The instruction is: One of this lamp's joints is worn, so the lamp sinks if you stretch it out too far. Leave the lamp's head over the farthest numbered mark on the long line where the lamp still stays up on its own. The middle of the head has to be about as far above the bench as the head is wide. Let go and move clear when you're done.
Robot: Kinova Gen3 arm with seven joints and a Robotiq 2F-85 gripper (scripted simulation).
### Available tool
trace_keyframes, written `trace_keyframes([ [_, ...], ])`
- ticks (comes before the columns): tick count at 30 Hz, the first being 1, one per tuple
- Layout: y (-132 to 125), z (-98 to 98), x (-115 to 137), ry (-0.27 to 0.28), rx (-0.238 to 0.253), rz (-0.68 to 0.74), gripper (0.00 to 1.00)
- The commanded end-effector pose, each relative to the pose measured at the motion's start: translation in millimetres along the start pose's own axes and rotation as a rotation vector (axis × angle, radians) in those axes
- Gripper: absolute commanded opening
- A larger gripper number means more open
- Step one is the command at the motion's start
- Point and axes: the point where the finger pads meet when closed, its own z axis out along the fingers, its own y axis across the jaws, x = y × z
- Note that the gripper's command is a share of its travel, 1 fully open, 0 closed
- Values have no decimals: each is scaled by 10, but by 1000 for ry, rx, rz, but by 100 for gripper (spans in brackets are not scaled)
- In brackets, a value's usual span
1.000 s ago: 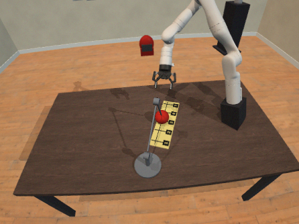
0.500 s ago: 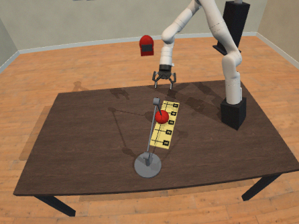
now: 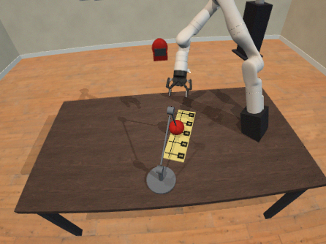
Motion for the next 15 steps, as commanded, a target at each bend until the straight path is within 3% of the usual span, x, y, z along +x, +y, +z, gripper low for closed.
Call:
trace_keyframes([
  [1, -3, -3, -4, 0, 1, -1, 100],
  [7, -3, -3, -4, 0, 1, -1, 100],
  [15, 4, -210, -175, 0, 1, -1, 100],
])
